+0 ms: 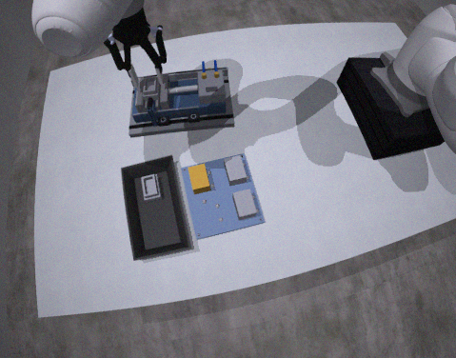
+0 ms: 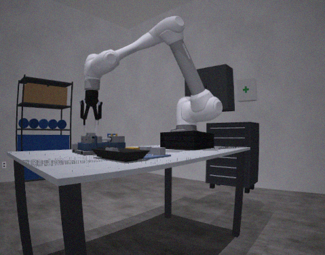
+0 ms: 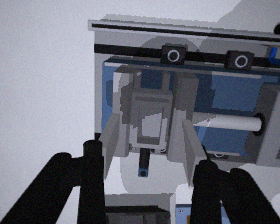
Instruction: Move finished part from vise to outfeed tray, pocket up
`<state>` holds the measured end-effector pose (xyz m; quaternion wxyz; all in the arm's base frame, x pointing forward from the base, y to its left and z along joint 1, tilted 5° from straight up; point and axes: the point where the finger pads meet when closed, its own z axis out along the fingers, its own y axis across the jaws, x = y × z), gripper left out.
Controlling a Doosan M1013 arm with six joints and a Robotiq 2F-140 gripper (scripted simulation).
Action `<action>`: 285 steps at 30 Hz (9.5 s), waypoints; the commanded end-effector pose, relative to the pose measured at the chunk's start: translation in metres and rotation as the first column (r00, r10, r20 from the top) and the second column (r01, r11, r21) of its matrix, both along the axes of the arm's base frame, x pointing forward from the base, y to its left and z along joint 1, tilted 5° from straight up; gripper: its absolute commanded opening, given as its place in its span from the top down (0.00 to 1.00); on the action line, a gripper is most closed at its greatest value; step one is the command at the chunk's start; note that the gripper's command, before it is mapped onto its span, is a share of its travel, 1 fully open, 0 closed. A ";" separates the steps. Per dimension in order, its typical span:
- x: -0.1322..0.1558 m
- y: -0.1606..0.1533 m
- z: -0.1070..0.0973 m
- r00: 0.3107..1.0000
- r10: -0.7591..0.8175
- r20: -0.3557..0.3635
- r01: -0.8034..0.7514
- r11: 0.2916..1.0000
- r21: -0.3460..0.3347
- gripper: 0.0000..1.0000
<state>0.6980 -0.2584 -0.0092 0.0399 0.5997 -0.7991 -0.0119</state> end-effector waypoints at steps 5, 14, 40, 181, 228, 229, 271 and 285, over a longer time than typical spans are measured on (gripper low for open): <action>0.000 0.000 0.000 1.000 0.000 0.000 0.000 1.000 0.000 0.60; 0.000 0.000 0.000 1.000 0.000 0.000 0.000 1.000 0.000 0.60; 0.000 0.000 0.000 1.000 0.000 0.000 0.000 1.000 0.000 0.60; -0.001 0.000 -0.015 1.000 0.000 0.000 0.000 1.000 0.000 1.00; 0.000 0.000 -0.006 1.000 0.000 0.000 0.000 1.000 0.000 1.00; 0.000 0.000 -0.004 1.000 0.000 0.000 0.000 1.000 0.000 1.00; 0.015 0.024 0.030 1.000 0.011 0.000 -0.011 1.000 0.001 1.00; 0.068 0.157 0.023 0.998 0.069 0.000 -0.069 0.998 0.006 1.00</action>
